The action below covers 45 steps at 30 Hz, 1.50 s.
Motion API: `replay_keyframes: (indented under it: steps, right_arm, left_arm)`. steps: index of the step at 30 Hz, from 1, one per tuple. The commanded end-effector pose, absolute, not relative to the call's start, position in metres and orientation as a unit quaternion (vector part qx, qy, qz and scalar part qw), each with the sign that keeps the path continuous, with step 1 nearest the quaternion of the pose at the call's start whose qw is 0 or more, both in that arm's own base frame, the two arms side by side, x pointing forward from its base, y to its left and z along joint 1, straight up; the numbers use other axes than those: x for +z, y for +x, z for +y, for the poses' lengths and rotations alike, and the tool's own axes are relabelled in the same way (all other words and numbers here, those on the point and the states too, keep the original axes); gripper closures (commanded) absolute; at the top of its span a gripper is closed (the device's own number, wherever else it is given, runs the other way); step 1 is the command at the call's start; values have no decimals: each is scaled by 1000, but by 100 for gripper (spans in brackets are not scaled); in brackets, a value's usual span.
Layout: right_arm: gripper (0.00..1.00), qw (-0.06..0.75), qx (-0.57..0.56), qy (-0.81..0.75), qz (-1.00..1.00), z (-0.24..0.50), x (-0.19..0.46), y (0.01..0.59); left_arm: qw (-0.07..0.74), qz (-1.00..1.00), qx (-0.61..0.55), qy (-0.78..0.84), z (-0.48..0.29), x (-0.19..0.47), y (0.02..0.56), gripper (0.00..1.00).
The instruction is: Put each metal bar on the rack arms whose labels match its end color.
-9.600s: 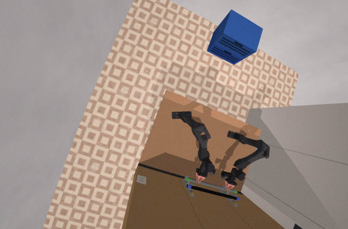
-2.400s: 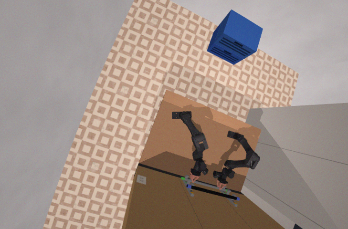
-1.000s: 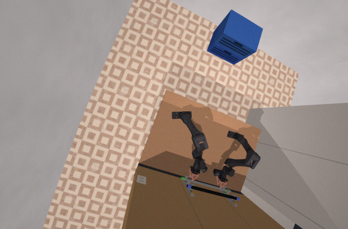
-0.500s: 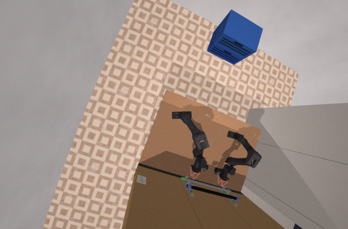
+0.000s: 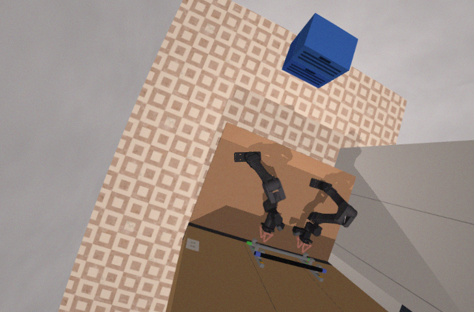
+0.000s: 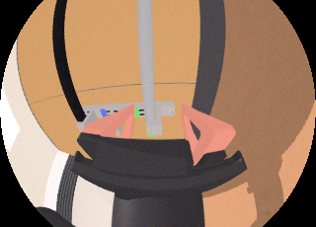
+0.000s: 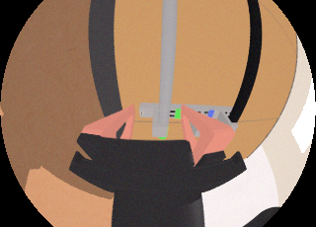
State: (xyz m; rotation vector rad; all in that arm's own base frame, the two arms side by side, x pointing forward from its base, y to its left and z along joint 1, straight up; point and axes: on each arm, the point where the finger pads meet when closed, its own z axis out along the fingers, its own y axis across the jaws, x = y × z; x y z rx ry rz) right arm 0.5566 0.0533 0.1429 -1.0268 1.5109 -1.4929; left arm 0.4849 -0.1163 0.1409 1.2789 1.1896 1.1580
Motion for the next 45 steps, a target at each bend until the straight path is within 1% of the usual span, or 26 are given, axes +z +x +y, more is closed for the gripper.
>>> replay_keyframes:
  steps: [1,20,45]
  right_arm:
    - [37,392,-588,-392,589,57,157,550]
    - [37,392,-588,-392,589,64,157,533]
    - [35,392,-588,-392,589,65,214,533]
  left_arm:
    - [515,485,485,514,-119,157,477,36]
    - [515,485,485,514,-118,157,460,36]
    - [515,485,485,514,-117,215,459,34]
